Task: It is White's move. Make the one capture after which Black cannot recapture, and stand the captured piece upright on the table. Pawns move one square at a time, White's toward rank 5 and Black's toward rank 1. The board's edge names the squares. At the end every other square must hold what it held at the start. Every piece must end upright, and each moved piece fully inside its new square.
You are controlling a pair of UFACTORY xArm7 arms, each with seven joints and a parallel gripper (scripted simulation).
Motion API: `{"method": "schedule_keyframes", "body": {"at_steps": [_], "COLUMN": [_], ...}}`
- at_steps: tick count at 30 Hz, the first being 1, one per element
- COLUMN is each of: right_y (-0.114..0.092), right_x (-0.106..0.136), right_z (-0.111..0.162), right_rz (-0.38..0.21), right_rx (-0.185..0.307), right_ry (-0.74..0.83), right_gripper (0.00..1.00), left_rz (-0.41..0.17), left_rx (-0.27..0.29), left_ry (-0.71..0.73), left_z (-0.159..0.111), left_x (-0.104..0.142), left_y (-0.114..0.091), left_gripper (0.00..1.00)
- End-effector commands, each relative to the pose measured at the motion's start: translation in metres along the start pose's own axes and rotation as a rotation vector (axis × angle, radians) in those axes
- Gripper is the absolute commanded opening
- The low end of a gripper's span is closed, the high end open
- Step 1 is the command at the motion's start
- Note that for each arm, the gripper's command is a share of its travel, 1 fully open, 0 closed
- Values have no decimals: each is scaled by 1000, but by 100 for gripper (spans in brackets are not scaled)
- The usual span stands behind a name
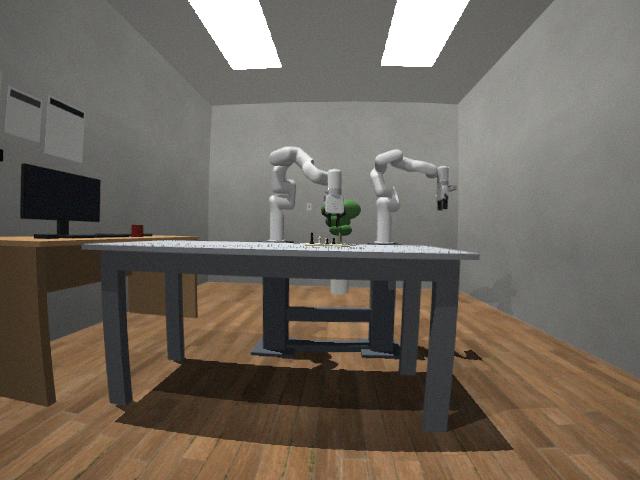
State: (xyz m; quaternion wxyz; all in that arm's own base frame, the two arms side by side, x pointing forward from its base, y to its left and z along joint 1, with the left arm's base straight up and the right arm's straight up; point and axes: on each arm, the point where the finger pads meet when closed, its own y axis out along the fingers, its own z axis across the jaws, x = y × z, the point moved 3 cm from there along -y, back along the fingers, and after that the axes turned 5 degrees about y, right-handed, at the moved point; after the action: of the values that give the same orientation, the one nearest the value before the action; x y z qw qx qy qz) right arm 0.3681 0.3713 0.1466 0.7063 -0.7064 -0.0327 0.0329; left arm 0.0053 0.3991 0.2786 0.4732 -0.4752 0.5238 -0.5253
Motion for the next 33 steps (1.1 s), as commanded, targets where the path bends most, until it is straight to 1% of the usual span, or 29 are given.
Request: {"method": "schedule_keyframes", "body": {"at_steps": [1, 23, 33], "right_y": [-2, -1, 7], "right_x": [1, 1, 1], "right_z": [1, 1, 1], "right_rz": [-3, -3, -3], "right_rx": [2, 2, 2], "right_ry": [0, 0, 0], "right_gripper": [35, 35, 35], "left_rz": [4, 4, 4], "left_rx": [0, 0, 0], "left_ry": [0, 0, 0], "left_z": [0, 0, 0], "left_x": [-1, -1, -1], "left_y": [-1, -1, -1], "left_gripper": [100, 100, 100]}}
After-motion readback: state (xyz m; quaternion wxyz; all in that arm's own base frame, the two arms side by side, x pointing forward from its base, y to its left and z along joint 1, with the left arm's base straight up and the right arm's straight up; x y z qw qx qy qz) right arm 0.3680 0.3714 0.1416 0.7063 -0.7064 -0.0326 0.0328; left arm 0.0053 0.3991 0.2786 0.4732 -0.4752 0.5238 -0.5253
